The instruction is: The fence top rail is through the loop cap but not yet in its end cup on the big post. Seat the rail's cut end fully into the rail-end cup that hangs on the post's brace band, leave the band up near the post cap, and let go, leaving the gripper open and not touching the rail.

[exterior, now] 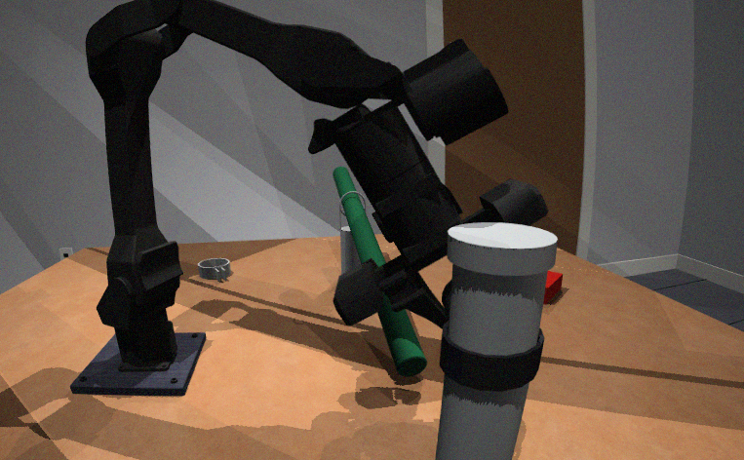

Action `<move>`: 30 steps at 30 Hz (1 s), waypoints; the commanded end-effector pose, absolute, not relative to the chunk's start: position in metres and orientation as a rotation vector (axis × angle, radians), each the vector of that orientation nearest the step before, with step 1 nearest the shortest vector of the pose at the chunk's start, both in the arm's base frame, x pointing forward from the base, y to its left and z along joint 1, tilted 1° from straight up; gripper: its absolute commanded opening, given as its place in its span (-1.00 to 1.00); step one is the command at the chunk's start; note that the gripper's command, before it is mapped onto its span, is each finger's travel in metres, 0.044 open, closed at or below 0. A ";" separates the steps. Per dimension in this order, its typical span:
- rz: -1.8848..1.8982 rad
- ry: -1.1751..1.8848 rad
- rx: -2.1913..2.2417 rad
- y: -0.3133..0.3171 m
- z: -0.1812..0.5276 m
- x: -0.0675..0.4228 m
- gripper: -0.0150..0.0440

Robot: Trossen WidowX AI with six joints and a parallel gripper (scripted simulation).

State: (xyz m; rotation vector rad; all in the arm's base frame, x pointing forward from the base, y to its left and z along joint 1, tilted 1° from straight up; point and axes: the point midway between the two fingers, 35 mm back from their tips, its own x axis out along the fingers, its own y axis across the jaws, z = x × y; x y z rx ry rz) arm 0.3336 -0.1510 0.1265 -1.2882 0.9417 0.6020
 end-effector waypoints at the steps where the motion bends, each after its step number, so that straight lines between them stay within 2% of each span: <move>1: 0.603 0.943 -1.288 -0.151 0.126 0.333 -0.31; 3: 0.614 0.935 -1.296 -0.151 0.126 0.332 -0.49; 30: 0.743 0.835 -1.389 -0.149 0.125 0.316 -0.49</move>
